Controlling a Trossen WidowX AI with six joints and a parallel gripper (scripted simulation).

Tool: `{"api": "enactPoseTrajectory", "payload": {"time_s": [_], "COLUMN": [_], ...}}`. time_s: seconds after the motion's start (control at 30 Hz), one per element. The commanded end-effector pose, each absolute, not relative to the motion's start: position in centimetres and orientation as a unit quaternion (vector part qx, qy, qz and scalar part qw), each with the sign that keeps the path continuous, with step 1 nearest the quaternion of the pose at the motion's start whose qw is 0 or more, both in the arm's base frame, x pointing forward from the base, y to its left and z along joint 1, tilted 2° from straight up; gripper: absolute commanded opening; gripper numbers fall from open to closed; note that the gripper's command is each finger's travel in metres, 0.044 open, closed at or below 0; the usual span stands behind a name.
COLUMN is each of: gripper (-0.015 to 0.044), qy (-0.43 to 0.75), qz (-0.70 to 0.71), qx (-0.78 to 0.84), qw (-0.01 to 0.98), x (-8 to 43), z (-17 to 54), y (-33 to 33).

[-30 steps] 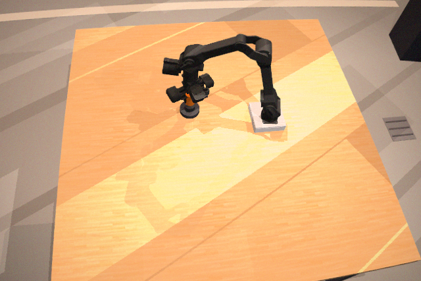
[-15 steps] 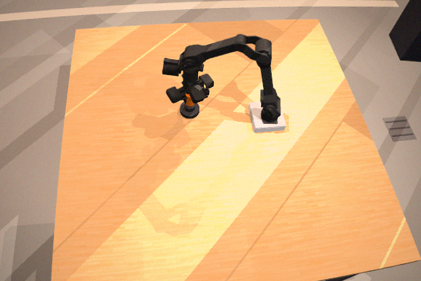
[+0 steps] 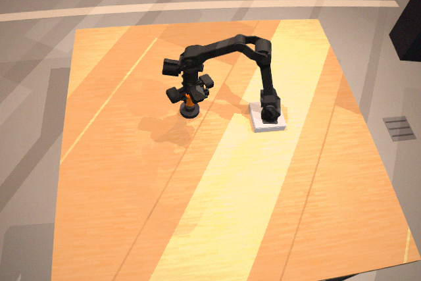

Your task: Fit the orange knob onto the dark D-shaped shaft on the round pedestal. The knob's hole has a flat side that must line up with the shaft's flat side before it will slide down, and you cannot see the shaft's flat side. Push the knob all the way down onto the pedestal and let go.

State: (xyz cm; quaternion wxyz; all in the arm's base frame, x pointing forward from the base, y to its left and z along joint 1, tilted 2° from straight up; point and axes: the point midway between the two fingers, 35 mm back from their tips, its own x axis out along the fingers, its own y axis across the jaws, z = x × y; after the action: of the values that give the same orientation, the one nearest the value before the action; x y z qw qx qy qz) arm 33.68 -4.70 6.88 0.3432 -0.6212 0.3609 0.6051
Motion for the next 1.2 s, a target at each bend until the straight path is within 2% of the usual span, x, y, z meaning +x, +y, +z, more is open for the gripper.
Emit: {"api": "enactPoseTrajectory", "payload": {"time_s": [0.0,0.27,0.77,1.17], "gripper": [0.0,0.0,0.0,0.0], "qy": [0.362,0.349,0.381,0.359], "qz": [0.604,0.611,0.592,0.606], "qx": [-0.622,-0.629,-0.611,-0.624], "qw": [0.342,0.329,0.362,0.339], "x": [33.8,33.8,33.7,33.7], "z": [6.8,6.8,6.4,5.7], "y": [-4.8,-4.8,-4.8,-5.0]}}
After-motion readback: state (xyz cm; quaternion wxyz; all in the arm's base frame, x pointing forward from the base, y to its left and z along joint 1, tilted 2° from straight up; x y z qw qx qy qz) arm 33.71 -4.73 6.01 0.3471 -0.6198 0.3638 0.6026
